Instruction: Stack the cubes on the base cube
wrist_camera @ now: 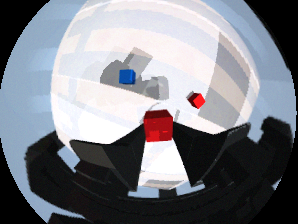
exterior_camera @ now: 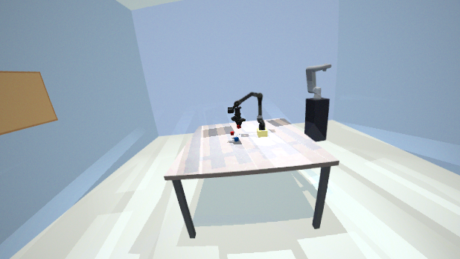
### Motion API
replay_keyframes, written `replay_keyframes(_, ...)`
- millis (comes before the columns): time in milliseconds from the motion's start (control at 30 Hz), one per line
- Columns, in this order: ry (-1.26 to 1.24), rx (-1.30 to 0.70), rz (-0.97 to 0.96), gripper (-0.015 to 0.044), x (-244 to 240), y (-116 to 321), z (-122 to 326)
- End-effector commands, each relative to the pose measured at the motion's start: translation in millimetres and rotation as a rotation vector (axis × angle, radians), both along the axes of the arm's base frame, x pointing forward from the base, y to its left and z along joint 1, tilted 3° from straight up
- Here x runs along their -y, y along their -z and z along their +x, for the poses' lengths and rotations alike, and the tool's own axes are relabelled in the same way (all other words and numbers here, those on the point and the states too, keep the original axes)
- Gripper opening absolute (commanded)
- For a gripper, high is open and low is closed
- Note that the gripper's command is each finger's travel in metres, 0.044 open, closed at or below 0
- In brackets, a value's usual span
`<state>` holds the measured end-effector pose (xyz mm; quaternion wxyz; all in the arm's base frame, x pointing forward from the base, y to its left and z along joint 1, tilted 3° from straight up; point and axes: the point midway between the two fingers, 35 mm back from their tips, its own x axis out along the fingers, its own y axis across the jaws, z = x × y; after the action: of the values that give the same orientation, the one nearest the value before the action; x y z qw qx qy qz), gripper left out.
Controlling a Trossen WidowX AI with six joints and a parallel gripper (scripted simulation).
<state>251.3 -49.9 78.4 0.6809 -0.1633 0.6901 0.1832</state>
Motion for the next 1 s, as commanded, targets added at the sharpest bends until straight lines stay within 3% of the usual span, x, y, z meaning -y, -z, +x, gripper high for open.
replay_keyframes(0,-0.032,0.008,0.001,0.0105,-5,-2,4)
replay_keyframes(967,-0.4,0.022,0.012,0.0105,-76,22,46)
